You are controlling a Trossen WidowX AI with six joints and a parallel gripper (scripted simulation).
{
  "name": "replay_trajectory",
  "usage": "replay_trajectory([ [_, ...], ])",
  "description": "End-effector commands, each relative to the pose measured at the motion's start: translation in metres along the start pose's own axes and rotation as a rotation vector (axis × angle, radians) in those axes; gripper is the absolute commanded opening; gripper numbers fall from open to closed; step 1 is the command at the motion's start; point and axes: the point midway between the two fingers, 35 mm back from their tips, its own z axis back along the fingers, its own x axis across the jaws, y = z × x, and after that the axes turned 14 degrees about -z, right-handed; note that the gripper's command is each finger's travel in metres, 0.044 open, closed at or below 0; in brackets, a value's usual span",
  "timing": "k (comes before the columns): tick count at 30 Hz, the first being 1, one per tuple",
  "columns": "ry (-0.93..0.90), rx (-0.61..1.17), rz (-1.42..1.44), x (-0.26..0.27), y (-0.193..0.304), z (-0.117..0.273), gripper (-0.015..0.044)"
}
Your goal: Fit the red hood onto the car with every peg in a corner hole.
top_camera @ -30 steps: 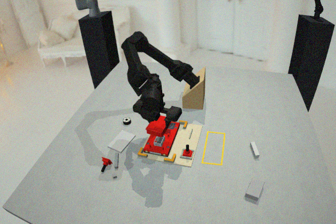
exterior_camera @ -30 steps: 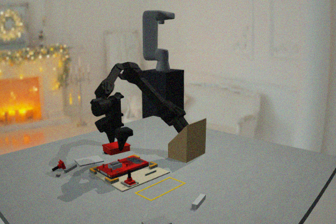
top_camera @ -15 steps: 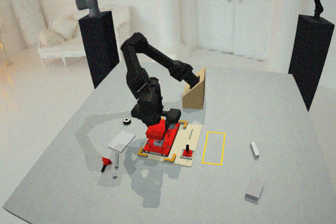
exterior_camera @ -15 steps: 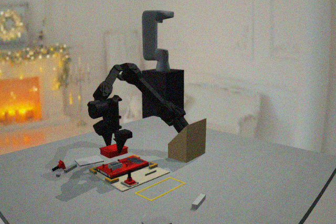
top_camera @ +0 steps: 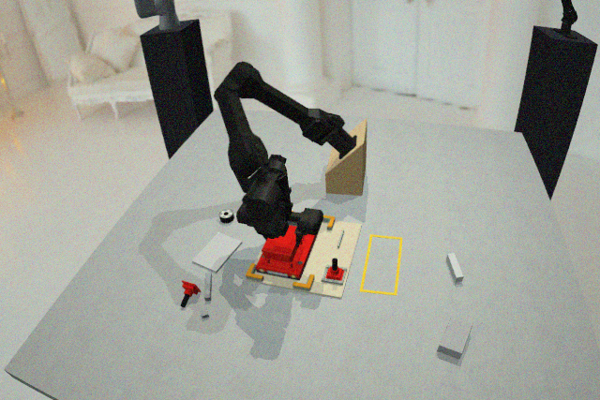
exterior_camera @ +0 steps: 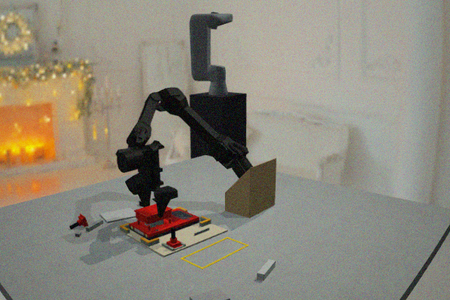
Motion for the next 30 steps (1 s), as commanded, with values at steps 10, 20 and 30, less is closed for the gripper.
replay_trajectory([
  [10,0.002,-0.004,0.006,0.0006,-0.0002,0.0003,0.0000],
  [20,0.002,-0.004,0.006,0.0006,-0.0002,0.0003,0.0000],
  [30,0.002,-0.004,0.006,0.0007,-0.0003,-0.0022,0.0000],
])
